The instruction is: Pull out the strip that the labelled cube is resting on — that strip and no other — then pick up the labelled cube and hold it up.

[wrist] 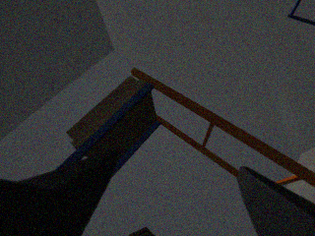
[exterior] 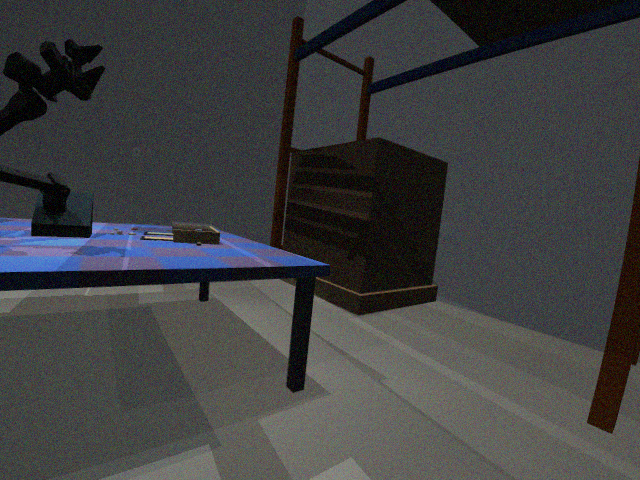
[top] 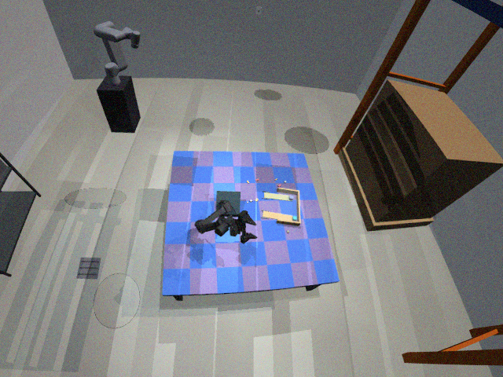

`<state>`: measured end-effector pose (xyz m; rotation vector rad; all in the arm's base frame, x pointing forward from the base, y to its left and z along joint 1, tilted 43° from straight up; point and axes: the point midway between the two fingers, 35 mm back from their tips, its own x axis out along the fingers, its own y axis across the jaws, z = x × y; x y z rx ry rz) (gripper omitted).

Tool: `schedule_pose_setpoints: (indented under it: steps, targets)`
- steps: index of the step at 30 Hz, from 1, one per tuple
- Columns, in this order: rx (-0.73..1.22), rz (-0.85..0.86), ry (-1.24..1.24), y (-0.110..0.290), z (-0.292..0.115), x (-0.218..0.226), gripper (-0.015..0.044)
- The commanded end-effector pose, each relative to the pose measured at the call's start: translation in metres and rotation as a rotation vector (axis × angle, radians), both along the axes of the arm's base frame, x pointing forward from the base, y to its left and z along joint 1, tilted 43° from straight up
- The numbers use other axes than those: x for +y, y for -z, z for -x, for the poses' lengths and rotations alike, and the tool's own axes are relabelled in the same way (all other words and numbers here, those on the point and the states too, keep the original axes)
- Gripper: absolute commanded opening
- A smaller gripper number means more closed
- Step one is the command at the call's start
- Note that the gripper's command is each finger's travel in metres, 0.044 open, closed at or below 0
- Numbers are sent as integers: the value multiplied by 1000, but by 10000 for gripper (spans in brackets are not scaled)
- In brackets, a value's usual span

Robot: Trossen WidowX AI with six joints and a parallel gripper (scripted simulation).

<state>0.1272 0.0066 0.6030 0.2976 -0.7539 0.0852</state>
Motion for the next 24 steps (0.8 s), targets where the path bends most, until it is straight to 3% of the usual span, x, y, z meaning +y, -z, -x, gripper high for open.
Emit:
schedule_pose_setpoints:
  steps: [1, 6, 13, 19, 24]
  targets:
    - [3, 1, 1, 1, -1, 0, 400]
    - [96, 50, 27, 22, -32, 17, 400]
    - [324, 175, 78, 87, -102, 56, 400]
    - [446, 247, 102, 129, -134, 77, 400]
    - [614, 347, 130, 194, -171, 103, 400]
